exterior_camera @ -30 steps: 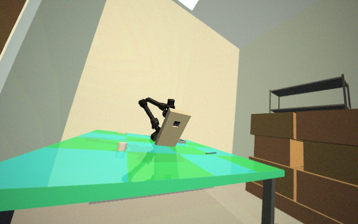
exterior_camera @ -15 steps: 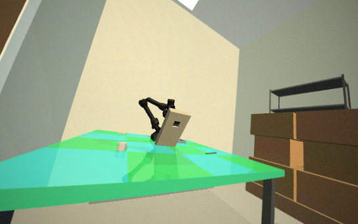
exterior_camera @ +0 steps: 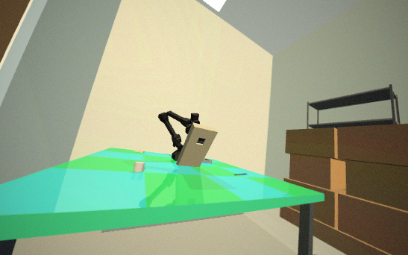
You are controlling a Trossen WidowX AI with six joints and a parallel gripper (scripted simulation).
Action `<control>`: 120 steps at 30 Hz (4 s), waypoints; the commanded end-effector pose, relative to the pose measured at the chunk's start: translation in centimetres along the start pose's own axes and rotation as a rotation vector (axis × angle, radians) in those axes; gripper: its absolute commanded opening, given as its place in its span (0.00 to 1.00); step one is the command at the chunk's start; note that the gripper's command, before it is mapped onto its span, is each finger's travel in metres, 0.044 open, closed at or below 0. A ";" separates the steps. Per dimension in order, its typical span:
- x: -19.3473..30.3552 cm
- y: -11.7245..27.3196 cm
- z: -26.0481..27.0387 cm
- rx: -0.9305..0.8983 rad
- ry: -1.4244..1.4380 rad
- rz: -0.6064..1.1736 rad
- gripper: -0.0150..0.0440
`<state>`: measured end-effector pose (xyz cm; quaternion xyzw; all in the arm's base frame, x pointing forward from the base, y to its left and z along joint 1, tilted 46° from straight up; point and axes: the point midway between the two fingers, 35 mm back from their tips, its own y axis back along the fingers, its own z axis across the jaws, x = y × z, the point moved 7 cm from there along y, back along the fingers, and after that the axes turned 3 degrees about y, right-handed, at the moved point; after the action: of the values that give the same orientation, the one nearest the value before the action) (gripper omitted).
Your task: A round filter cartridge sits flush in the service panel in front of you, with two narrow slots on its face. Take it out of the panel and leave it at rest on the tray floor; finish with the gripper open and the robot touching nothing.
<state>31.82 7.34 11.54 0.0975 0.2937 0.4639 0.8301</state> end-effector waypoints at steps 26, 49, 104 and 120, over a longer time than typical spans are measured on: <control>0.1 -0.1 0.0 -0.003 0.005 -0.001 0.25; 0.0 -0.7 0.0 0.001 0.687 0.005 0.25; 0.0 7.0 -0.2 0.001 1.632 0.011 0.25; -2.3 6.3 -5.0 0.002 1.633 0.011 0.25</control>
<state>24.09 8.82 11.56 -0.2674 0.8081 0.3914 0.3498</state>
